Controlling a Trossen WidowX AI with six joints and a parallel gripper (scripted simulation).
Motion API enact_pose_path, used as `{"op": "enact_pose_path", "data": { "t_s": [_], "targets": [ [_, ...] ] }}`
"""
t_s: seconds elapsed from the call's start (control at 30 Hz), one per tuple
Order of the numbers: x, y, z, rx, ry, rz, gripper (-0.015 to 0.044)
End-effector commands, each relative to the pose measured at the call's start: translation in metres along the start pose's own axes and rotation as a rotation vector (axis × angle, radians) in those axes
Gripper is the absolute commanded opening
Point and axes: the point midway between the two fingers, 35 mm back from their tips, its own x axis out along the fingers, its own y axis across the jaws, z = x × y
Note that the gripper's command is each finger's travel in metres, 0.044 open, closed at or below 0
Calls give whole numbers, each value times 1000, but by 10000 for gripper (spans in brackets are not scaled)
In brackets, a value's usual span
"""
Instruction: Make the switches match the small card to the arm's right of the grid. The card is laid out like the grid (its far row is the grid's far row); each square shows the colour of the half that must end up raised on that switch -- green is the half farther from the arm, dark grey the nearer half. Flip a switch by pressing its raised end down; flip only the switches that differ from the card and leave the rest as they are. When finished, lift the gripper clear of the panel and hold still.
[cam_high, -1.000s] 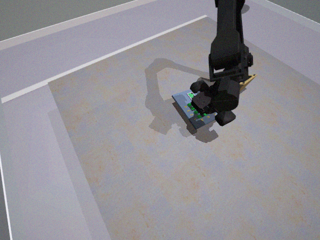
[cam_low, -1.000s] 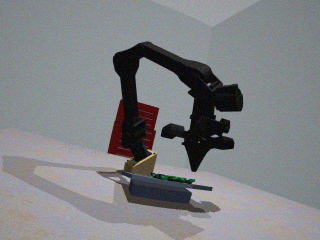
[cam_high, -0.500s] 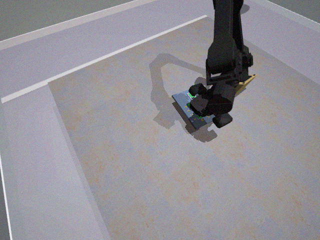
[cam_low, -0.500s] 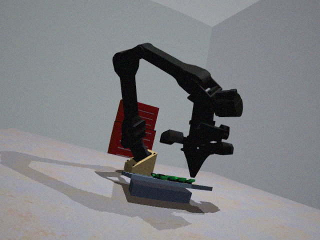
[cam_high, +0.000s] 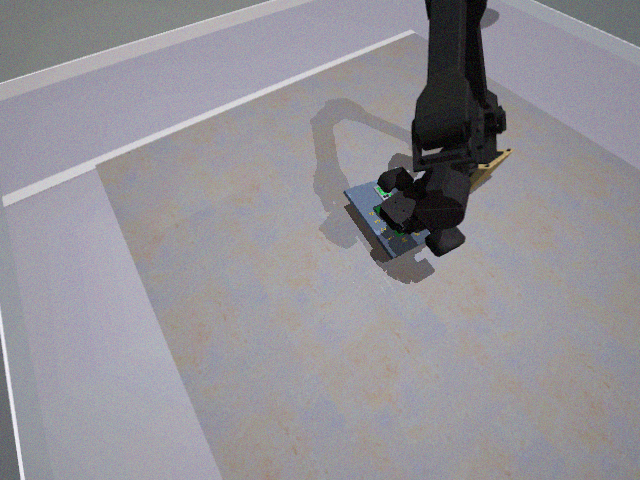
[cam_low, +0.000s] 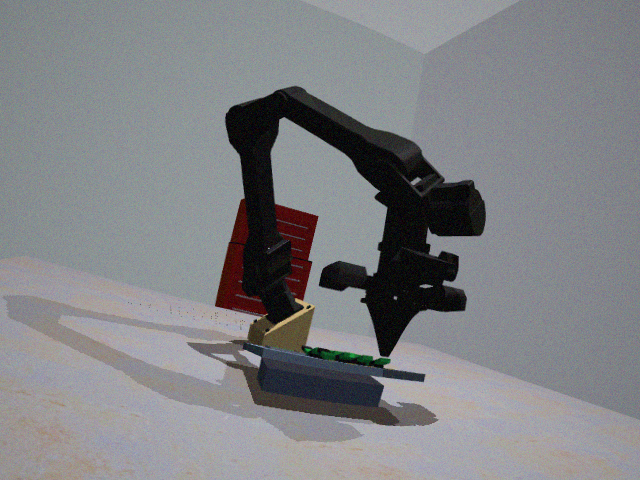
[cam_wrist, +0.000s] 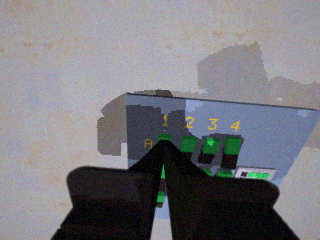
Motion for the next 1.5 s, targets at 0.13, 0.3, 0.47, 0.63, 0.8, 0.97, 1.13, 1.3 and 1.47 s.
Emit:
{"op": "enact_pose_path", "data": {
  "t_s": [0.13,0.3,0.47,0.63,0.8,0.97,1.13,1.3,1.47],
  "targets": [
    [1,0,-1,-6,1,-4,0],
    [1,0,-1,-6,1,-4,0],
    [2,0,-1,-6,1,-4,0],
    [3,0,-1,-6,1,-4,0],
    [3,0,-1,-6,1,-4,0],
    [4,0,-1,-6,1,-4,0],
    [5,0,-1,-6,1,-4,0],
    [5,0,-1,-6,1,-5,0],
    [6,0,-1,-6,1,-5,0]
  ]
}}
